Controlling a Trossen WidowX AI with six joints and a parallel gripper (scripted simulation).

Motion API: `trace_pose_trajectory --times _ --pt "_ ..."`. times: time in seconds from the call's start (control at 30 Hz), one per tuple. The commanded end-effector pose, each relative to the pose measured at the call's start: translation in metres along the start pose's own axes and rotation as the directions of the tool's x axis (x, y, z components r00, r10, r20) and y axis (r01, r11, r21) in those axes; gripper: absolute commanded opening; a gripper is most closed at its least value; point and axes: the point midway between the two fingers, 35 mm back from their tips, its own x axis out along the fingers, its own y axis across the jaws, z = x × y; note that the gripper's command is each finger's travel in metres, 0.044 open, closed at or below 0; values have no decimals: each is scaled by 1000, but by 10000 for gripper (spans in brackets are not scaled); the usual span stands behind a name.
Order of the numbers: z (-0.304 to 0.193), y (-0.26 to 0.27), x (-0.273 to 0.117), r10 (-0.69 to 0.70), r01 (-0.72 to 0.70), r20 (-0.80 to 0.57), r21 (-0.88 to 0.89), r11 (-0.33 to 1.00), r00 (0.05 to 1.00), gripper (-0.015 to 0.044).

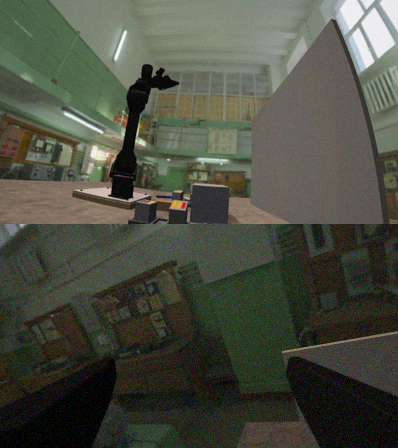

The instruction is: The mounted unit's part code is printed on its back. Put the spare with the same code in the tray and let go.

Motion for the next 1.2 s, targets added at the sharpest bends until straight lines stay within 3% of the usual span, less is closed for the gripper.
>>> trace_pose_trajectory --times 0.0,0.23,0.47,0.8,1.17 --pt "0 0 0 0 0 0 0 1000 1000 426" --pt "0 1 2 1 -1 8 -11 1000 1000 440" --pt "-9 11 31 12 1 81 -153 988 997 440" --pt "-50 -7 132 -8 58 111 -459 887 994 440" --pt "-127 -109 238 -160 24 -127 -709 705 979 440"
